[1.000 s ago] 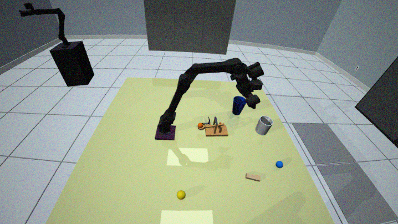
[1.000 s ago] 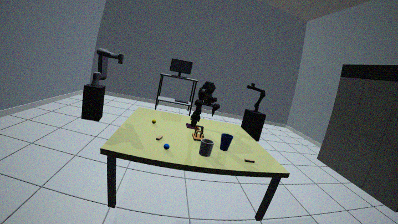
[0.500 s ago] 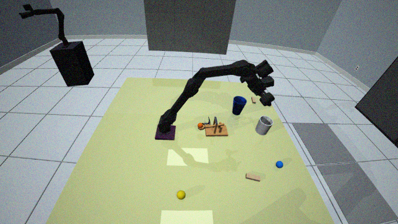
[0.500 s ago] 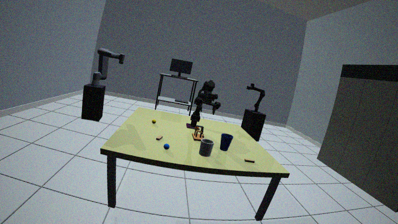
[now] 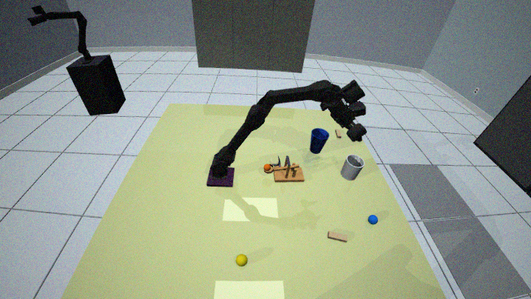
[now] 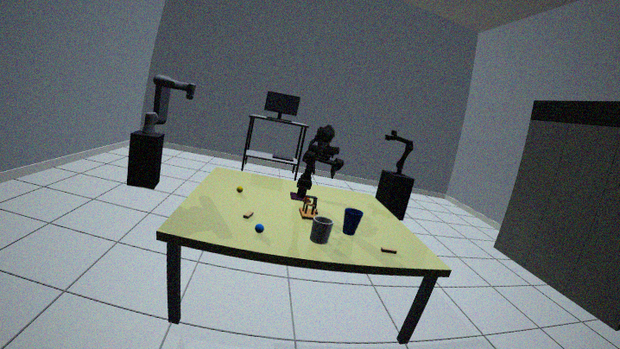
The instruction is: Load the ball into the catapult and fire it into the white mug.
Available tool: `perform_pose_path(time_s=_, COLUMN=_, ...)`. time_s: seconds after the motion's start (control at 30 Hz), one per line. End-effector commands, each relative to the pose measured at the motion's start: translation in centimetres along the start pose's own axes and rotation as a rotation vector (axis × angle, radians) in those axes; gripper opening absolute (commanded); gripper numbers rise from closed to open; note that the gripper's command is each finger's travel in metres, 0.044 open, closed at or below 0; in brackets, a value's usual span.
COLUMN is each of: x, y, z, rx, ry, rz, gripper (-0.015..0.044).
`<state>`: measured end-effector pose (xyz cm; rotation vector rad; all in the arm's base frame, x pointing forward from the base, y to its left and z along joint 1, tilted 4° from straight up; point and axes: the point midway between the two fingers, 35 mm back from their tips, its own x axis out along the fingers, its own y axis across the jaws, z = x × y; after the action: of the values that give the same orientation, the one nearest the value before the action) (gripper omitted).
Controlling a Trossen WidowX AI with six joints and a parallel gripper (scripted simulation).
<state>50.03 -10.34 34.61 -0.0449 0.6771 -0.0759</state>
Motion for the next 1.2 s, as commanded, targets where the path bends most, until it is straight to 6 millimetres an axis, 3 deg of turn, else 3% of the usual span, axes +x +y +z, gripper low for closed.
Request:
perform_pose_path(time_s=0.0, x=-0.1, y=0.0, z=0.2, rx=-0.005, ry=-0.006, rz=0.003, gripper=0.0361)
perform_pose_path(time_s=0.47, x=-0.1, y=0.0, z=0.2, rx=-0.005, ry=-0.006, rz=0.003, gripper=0.0000)
perform_pose_path(time_s=0.77, x=-0.1, y=0.3, z=-0.1, rx=-0.018, ry=0.004, rz=0.003, gripper=0.0000)
perform_pose_path(time_s=1.17, x=-0.3, y=5.3, z=-4.8, rx=-0.276, ry=0.173, rz=0.001, gripper=0.0000)
